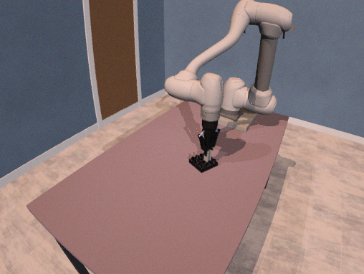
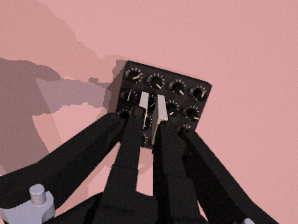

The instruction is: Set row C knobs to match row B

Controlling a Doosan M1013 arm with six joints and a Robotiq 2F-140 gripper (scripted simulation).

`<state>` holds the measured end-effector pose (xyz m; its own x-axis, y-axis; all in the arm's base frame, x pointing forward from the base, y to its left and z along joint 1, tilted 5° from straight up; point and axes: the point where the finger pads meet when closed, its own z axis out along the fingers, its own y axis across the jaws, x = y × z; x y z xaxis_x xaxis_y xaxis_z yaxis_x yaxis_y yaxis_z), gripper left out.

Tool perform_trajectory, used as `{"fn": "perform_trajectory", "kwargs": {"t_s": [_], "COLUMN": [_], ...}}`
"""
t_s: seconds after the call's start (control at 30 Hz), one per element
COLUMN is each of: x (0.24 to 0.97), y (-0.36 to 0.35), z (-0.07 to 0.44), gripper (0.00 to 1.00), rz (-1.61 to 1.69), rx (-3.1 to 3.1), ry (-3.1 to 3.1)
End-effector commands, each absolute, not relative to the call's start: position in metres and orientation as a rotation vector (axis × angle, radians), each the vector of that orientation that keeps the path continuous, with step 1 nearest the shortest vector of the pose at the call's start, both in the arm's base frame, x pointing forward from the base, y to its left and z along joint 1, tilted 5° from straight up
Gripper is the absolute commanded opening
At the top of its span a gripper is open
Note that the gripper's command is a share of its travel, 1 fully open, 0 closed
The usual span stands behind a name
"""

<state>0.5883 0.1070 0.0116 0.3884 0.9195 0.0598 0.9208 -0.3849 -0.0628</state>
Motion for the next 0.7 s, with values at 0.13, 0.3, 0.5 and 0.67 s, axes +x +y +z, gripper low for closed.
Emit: {"fn": "perform_trajectory", "kwargs": {"t_s": [0.13, 0.3, 0.5, 0.67], "x": [0.5883, 0.5883, 0.5883, 0.5883], "y": [0.1070, 0.1070, 0.1070, 0.1070], "z": [0.0117, 0.0117, 0.0117, 0.0117], "gripper": [0.05, 0.05, 0.05, 0.05], "rz": [-0.019, -0.018, -0.018, -0.017], "rx": [-2.589, -2.599, -2.608, -2.609], "ry": [-1.624, -1.608, -1.593, -1.592]}}
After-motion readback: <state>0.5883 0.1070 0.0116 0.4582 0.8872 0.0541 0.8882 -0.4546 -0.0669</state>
